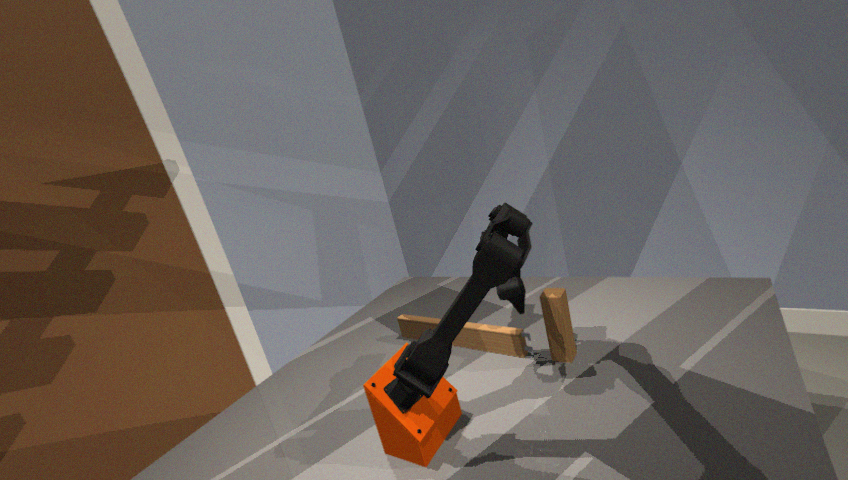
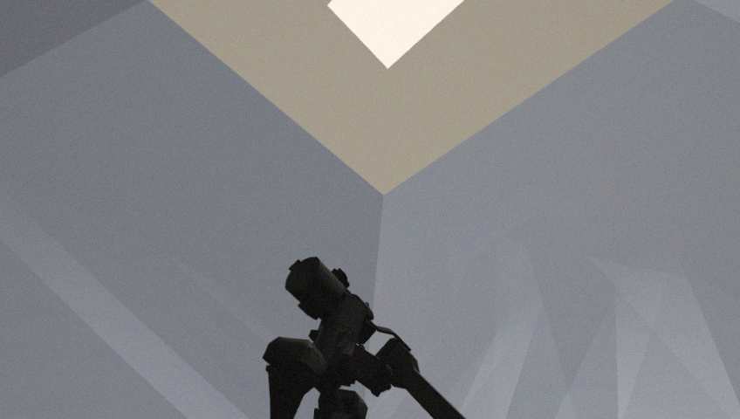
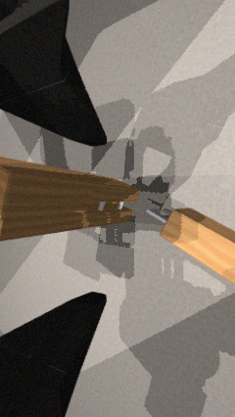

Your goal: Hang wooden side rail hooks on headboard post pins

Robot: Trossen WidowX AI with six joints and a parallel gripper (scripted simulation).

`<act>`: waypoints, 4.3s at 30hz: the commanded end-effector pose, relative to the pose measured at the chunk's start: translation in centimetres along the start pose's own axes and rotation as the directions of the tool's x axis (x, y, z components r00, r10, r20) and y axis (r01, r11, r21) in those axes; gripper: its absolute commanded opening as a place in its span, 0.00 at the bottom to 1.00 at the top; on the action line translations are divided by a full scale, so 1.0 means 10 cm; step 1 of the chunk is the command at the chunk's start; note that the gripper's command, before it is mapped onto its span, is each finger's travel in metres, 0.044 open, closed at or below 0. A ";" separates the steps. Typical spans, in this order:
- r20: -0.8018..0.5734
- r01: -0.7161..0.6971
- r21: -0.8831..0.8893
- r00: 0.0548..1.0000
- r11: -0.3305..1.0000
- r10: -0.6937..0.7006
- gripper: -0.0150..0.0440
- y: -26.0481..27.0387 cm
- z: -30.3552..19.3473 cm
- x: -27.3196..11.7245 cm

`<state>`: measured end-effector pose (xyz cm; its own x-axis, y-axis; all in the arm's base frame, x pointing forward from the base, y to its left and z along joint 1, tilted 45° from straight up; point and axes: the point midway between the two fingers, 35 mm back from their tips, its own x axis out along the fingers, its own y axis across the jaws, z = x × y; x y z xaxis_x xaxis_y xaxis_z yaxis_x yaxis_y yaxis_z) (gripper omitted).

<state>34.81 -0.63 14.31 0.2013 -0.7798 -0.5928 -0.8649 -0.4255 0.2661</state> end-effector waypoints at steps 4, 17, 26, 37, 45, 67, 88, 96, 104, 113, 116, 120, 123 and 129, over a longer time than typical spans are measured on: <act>0.142 -0.066 0.393 0.990 0.917 0.011 1.00 -0.44 0.67 0.00; 0.173 -0.102 0.478 0.985 0.873 0.021 1.00 -0.51 0.84 -0.01; 0.171 -0.102 0.478 0.985 0.872 0.021 1.00 -0.50 0.90 0.34; 0.171 -0.101 0.478 0.985 0.872 0.021 1.00 -0.50 0.93 0.51; 0.171 -0.101 0.478 0.985 0.872 0.020 1.00 -0.51 0.95 0.64; 0.170 -0.101 0.478 0.985 0.872 0.021 1.00 -0.50 1.01 0.99; 0.168 -0.101 0.478 0.986 0.872 0.022 0.64 -0.48 1.03 1.15; 0.168 -0.101 0.478 0.986 0.872 0.022 0.39 -0.48 1.03 1.15; 0.168 -0.101 0.478 0.986 0.872 0.022 0.25 -0.48 1.03 1.15; 0.168 -0.096 0.448 0.986 0.889 0.022 0.25 -0.48 1.03 1.14; 0.168 -0.093 0.424 0.986 0.901 0.022 0.25 -0.48 1.03 1.14; 0.168 -0.087 0.390 0.986 0.917 0.022 0.25 -0.48 1.04 1.14; 0.168 -0.083 0.366 0.986 0.927 0.022 0.25 -0.48 1.04 1.14; 0.168 -0.076 0.318 0.986 0.945 0.022 0.25 -0.48 1.04 1.14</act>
<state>36.67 -2.81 -1.56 0.1049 -0.6988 -0.7076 -0.9875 -0.1576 0.0092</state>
